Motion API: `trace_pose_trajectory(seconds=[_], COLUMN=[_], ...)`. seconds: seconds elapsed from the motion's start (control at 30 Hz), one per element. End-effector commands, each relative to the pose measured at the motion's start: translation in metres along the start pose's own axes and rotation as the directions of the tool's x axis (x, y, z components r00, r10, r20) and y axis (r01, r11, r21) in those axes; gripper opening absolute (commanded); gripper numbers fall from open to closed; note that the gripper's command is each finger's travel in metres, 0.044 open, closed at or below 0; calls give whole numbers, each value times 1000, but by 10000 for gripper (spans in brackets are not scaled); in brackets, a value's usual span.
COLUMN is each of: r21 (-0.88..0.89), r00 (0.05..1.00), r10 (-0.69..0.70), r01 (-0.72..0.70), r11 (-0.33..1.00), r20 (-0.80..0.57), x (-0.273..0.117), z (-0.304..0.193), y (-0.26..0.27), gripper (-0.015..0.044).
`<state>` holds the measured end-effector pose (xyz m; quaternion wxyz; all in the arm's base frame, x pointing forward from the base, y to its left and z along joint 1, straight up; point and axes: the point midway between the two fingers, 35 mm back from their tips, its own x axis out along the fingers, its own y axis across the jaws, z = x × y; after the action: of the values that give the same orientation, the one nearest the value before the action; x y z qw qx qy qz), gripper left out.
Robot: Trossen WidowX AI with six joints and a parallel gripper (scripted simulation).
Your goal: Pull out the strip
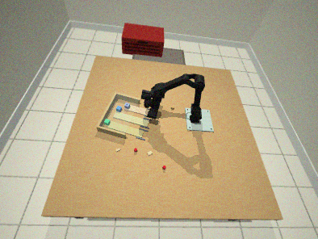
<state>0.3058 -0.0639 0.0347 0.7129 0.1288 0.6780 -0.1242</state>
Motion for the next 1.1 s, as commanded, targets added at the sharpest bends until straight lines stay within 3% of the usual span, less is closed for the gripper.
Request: trace_pose_trajectory(seconds=[0.0,1.07], r21=[3,3], r00=[1000,1000], r10=[-5,-4], r01=[5,4], r11=[1000,1000], r20=[-23,-27], x=[4,4], z=[-13,-59], y=[-1,-1], gripper=[0,0])
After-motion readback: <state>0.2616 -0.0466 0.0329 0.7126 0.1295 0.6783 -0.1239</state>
